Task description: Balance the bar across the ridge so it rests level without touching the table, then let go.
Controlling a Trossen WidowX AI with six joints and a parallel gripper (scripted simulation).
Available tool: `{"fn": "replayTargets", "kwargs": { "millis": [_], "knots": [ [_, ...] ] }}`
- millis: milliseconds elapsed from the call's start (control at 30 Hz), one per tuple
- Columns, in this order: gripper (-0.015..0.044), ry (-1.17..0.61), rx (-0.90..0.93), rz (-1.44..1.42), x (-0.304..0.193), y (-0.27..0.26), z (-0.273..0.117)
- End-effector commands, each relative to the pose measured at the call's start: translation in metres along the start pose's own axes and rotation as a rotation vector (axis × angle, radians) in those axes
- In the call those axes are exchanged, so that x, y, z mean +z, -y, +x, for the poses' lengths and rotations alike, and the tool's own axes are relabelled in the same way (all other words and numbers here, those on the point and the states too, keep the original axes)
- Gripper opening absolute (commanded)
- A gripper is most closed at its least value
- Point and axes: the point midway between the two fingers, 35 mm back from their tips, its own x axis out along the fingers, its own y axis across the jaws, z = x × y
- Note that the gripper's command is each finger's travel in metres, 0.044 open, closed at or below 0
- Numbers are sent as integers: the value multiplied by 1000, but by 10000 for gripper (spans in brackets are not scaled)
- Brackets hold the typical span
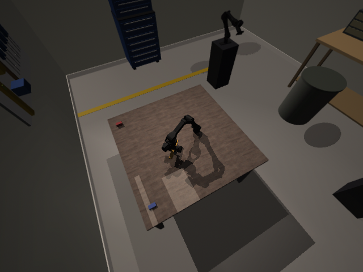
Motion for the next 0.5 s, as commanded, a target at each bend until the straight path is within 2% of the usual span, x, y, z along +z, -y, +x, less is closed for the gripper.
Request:
{"fn": "replayTargets", "kwargs": {
  "millis": [0,467],
  "knots": [
    [0,1,2,3,0,-1,1],
    [0,1,2,3,0,-1,2]
  ]
}}
